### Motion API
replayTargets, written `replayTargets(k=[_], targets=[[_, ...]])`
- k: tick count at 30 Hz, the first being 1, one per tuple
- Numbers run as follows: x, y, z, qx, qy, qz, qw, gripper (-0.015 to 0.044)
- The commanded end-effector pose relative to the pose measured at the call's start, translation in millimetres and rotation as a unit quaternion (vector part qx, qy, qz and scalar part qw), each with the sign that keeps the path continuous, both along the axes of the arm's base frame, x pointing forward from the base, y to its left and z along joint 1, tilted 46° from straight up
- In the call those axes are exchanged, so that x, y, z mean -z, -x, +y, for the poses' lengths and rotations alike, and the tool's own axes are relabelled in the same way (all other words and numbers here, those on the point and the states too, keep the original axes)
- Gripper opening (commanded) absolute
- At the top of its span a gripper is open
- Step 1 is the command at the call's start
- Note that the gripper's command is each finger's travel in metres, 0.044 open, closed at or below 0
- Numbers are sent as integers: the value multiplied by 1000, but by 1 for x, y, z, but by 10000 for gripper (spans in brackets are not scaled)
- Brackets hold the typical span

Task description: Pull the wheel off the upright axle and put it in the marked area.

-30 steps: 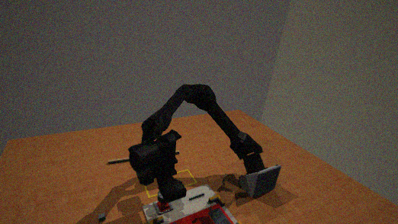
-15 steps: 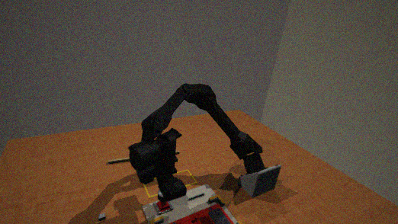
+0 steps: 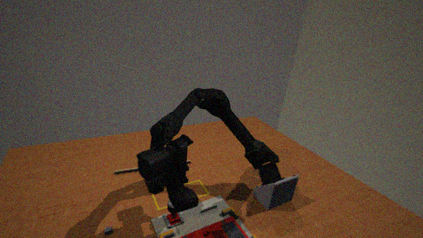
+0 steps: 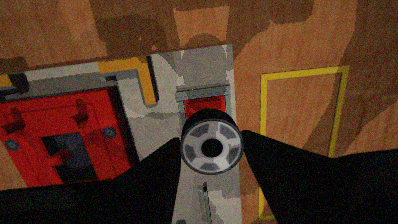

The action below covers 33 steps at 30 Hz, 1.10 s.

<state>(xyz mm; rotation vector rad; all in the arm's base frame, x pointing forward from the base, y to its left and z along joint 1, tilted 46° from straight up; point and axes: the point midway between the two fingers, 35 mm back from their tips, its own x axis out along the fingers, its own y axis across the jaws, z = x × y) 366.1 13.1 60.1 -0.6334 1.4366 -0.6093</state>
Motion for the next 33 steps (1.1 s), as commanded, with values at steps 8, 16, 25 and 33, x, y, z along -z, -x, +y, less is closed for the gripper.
replayTargets(k=[8, 16, 25, 33], targets=[[-3, -1, 5, 0, -2, -3, 1000, 0], [-5, -1, 7, -1, -2, -3, 1000, 0], [-7, -1, 9, -1, -2, -3, 1000, 0], [-10, 0, 12, -1, -2, -3, 1000, 0]])
